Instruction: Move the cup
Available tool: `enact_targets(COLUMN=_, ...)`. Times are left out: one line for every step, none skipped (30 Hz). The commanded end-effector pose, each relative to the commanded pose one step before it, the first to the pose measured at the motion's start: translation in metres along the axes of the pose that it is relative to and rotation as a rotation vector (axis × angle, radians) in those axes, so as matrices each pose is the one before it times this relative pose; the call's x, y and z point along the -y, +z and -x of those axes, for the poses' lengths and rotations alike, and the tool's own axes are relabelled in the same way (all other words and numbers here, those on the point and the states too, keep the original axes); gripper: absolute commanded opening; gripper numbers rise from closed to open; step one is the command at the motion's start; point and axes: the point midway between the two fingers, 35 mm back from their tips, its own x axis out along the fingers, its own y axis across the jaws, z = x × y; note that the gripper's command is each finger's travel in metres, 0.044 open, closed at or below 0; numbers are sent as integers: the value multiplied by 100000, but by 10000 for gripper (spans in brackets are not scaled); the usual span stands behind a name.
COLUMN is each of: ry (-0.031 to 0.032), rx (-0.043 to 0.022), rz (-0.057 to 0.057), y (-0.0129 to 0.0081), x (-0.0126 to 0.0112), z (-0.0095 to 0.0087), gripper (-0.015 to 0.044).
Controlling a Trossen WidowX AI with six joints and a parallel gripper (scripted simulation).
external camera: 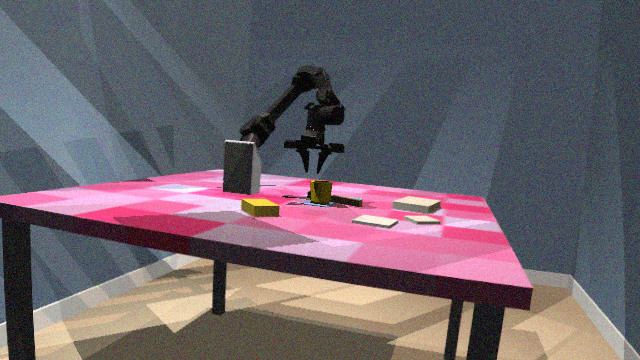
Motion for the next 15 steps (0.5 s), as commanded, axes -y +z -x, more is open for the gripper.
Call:
enact_targets(ry=178, rx=-735, rz=-1148, y=-10, x=-234, z=-155, gripper=167)
enact_targets(ry=4, rx=12, rz=-3, y=6, x=-14, z=-136, gripper=167)
enact_targets(ry=5, rx=13, rz=-3, y=7, x=-15, z=-159, gripper=167)
enact_targets(ry=5, rx=12, rz=-3, y=6, x=-15, z=-167, gripper=167)
enact_targets(ry=4, rx=11, rz=-3, y=6, x=-14, z=-168, gripper=167)
enact_targets(ry=4, rx=9, rz=-3, y=5, x=-15, z=-167, gripper=167)
enact_targets(ry=4, rx=8, rz=-2, y=4, x=-14, z=-167, gripper=167)
enact_targets(ry=4, rx=7, rz=-2, y=3, x=-13, z=-167, gripper=167)
enact_targets(ry=4, rx=5, rz=-2, y=3, x=-12, z=-167, gripper=167)
enact_targets(ry=3, rx=4, rz=-2, y=2, x=-11, z=-166, gripper=167)
enact_targets(ry=3, rx=2, rz=-1, y=1, x=-10, z=-166, gripper=167)
enact_targets(ry=3, rx=1, rz=-1, y=1, x=-9, z=-166, gripper=167)
enact_targets(ry=3, rx=-1, rz=-1, y=0, x=-8, z=-166, gripper=167)
enact_targets(ry=2, rx=-2, rz=-1, y=0, x=-7, z=-165, gripper=167)
enact_targets(ry=2, rx=-3, rz=-1, y=-1, x=-6, z=-165, gripper=167)
